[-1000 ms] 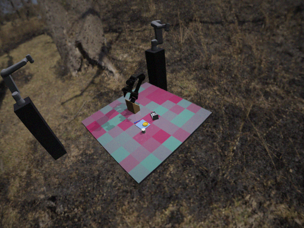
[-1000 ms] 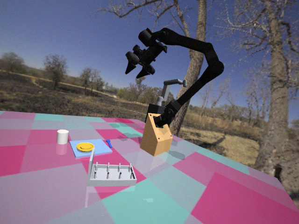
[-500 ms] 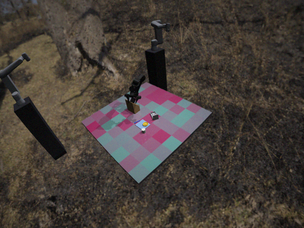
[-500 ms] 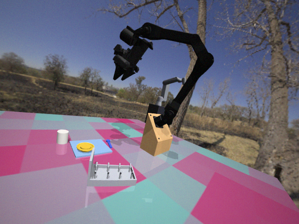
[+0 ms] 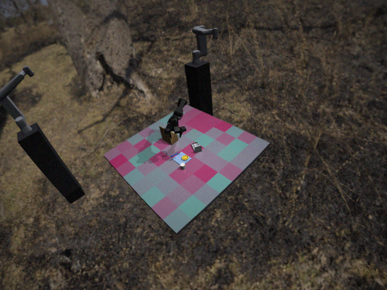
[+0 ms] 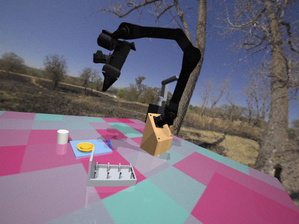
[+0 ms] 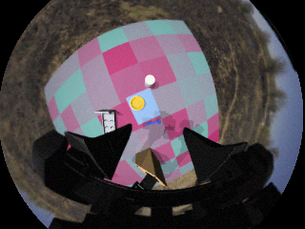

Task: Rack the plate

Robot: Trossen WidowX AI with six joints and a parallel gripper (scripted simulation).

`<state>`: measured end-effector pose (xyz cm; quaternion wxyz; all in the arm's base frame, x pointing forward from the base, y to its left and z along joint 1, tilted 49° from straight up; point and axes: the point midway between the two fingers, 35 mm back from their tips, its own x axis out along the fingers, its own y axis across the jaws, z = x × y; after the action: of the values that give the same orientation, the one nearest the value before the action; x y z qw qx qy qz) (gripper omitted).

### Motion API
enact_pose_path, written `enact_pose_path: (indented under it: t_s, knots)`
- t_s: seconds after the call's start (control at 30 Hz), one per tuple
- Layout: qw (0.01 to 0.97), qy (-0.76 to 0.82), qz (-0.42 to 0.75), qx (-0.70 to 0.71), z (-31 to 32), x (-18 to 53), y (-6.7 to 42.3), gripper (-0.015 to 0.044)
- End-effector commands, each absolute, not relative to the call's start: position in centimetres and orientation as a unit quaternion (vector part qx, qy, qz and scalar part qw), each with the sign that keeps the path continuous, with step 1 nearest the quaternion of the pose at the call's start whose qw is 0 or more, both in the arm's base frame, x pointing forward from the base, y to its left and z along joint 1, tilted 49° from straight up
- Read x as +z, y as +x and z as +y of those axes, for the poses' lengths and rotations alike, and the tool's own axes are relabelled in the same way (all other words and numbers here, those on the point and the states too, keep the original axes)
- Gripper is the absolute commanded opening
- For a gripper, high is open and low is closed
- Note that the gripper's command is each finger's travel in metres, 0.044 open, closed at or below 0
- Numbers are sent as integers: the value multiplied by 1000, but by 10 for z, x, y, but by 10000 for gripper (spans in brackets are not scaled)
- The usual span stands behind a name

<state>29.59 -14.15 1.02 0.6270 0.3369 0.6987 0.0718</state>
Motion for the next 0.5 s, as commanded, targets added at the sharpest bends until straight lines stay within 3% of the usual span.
enact_pose_path:
  t_s: [0.0,0.47]
  knots:
    - [628,312,698,143,-119,1,312,400]
    - [622,264,669,310,-60,-23,342,400]
